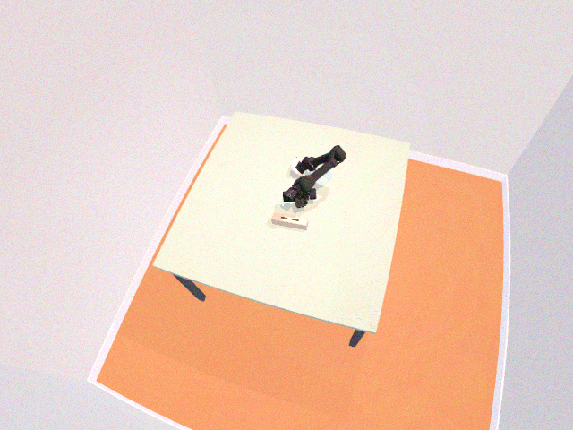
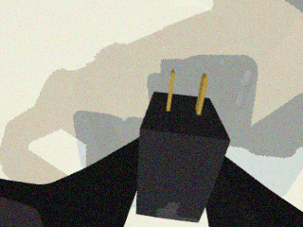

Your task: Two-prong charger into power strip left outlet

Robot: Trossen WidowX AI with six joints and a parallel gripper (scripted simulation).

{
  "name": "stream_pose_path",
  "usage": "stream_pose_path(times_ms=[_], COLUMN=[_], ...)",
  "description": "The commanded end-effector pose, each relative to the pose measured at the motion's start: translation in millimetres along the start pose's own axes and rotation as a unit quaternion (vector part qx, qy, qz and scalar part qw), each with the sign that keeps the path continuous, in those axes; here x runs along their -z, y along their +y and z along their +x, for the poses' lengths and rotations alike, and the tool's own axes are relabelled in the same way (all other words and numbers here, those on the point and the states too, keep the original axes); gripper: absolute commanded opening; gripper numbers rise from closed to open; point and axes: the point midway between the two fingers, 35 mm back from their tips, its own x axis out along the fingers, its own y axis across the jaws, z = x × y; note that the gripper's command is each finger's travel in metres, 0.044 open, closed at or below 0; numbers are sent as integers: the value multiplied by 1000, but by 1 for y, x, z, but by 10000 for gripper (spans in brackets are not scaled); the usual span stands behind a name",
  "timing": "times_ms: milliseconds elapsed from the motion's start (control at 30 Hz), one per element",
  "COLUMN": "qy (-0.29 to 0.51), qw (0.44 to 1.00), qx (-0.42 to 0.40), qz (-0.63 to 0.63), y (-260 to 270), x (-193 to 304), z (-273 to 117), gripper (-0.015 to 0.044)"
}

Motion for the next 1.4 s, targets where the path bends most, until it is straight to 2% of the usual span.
stream_pose_path(times_ms=[0,433,1367], qy=[-1,3,3], qw=[1000,994,990], qx=[-3,-9,-10], qz=[27,113,137], y=[0,1,-9], x=[-4,-9,-37], z=[2,8,6], gripper=[0,0,0])
